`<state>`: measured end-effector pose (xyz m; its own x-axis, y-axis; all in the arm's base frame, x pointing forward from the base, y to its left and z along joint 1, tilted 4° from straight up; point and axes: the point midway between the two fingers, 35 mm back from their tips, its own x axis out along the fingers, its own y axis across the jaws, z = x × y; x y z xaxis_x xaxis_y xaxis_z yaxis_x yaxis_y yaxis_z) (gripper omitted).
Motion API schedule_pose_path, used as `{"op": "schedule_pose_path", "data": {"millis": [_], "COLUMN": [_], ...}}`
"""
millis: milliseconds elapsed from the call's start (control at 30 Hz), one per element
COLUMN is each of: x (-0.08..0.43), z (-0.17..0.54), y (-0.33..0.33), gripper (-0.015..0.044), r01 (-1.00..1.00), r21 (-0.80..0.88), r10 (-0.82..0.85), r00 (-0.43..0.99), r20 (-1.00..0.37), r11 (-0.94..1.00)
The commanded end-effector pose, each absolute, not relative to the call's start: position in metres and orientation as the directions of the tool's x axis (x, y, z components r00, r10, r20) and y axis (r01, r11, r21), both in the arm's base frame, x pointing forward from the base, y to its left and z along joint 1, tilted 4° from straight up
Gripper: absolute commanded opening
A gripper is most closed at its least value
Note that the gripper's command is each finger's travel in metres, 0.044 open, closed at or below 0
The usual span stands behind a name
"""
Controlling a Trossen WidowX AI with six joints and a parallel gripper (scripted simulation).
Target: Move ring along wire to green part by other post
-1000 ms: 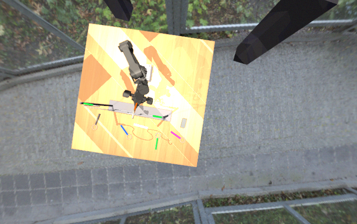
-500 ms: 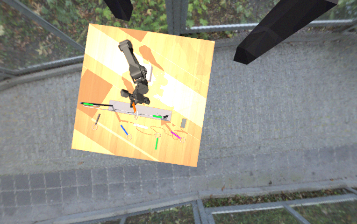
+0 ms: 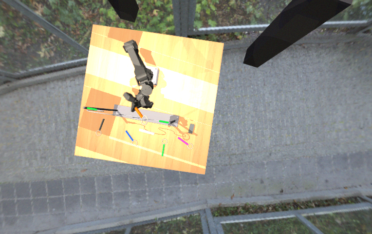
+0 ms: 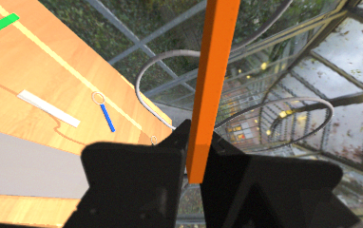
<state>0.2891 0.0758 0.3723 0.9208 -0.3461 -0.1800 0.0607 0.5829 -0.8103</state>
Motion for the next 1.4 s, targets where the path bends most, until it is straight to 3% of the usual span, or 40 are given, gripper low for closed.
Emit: {"op": "schedule_pose_path", "data": {"millis": [0, 633, 1367], "x": [0.287, 0.288, 0.287], "z": [0.378, 0.408, 0.438], "y": [0.069, 0.058, 0.059], "gripper": [-0.0150, -0.0150, -0.0150], "r01": [0.076, 0.125, 0.171], "r21": [-0.857, -0.988, -0.920], "r10": [-0.367, -0.390, -0.317], "r00": [0.920, 0.917, 0.903], "r20": [-0.137, 0.081, 0.289], "r11": [0.510, 0.090, -0.352]}}
